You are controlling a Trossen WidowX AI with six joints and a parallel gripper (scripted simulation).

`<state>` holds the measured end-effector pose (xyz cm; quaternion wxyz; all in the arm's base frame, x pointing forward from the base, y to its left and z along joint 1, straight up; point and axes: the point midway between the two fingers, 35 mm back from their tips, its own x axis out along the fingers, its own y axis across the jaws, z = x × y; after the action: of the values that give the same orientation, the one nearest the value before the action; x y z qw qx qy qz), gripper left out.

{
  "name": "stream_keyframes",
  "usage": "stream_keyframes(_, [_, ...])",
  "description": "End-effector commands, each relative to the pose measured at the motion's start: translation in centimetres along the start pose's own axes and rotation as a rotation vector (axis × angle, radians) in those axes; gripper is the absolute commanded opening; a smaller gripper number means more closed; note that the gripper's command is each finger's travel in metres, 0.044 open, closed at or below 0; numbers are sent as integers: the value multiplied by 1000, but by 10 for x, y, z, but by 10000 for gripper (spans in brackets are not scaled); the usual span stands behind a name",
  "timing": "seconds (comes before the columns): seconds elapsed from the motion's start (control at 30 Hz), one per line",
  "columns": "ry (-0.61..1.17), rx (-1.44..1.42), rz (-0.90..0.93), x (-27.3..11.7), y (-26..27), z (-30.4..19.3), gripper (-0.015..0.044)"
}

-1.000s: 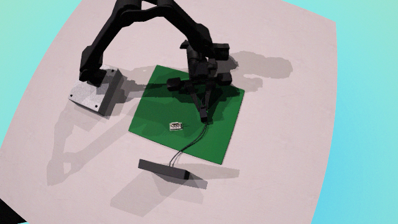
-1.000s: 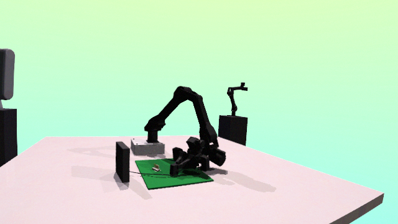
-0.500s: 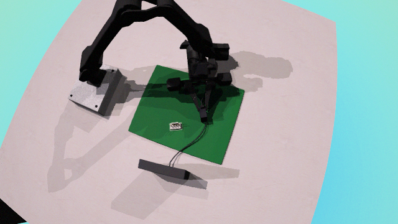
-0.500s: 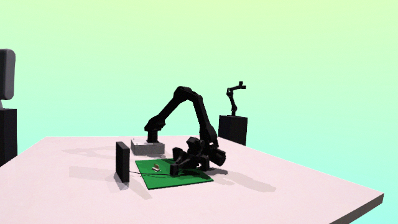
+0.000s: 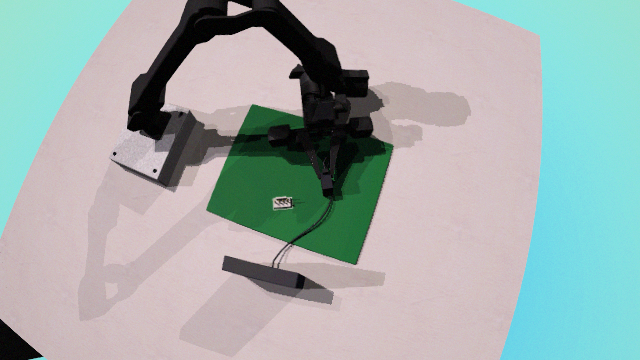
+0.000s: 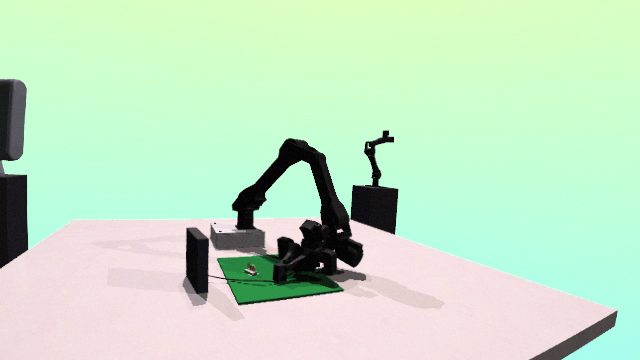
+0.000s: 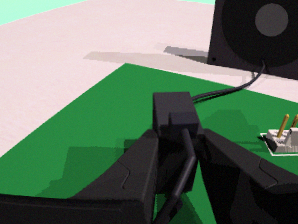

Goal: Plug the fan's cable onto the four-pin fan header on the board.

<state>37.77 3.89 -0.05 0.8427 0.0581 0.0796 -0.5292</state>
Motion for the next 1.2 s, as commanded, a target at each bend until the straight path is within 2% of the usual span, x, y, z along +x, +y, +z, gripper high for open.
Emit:
stream_keyframes(0.0, [0, 0, 0, 0, 0, 0, 0])
stream_keyframes(0.33, [0, 0, 0, 0, 0, 0, 0])
stream_keyframes(0.5, [0, 0, 0, 0, 0, 0, 131])
stream_keyframes(0.53, [0, 0, 0, 0, 0, 0, 140])
stream_keyframes(1.17, [0, 0, 0, 0, 0, 0, 140])
